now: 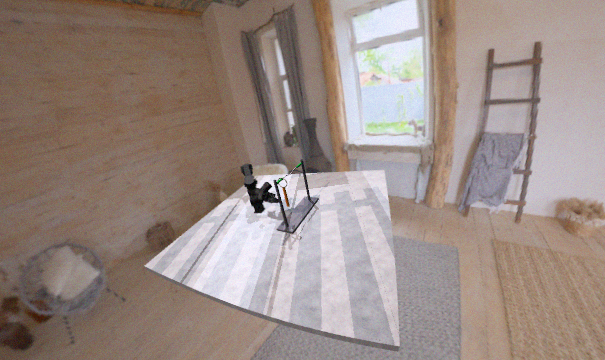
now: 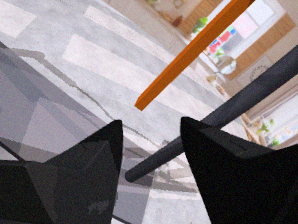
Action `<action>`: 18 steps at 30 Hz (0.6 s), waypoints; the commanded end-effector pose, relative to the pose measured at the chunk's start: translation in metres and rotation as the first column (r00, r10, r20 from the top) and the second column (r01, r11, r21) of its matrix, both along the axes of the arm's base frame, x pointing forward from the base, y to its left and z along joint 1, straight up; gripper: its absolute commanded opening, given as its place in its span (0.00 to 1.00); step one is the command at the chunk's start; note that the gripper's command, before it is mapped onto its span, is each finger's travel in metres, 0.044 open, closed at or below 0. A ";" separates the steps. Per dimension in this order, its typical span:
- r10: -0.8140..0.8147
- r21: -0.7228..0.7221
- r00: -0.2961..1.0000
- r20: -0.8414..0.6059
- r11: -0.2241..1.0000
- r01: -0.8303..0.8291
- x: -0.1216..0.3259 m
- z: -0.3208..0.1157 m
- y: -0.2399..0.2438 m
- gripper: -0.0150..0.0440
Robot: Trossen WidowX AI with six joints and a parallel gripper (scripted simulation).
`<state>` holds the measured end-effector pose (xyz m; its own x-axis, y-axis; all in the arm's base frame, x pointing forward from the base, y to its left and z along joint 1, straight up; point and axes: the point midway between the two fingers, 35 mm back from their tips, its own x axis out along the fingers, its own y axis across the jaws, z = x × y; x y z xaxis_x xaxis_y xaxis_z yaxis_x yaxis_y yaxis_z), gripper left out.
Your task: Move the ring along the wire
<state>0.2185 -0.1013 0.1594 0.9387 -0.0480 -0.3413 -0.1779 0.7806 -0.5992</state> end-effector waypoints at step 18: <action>-0.158 0.785 0.976 0.147 0.620 -0.018 -0.042 -0.057 0.004 0.53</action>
<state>0.1785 -0.1008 0.1053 0.9900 0.0781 -0.1174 -0.0561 0.9820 0.1802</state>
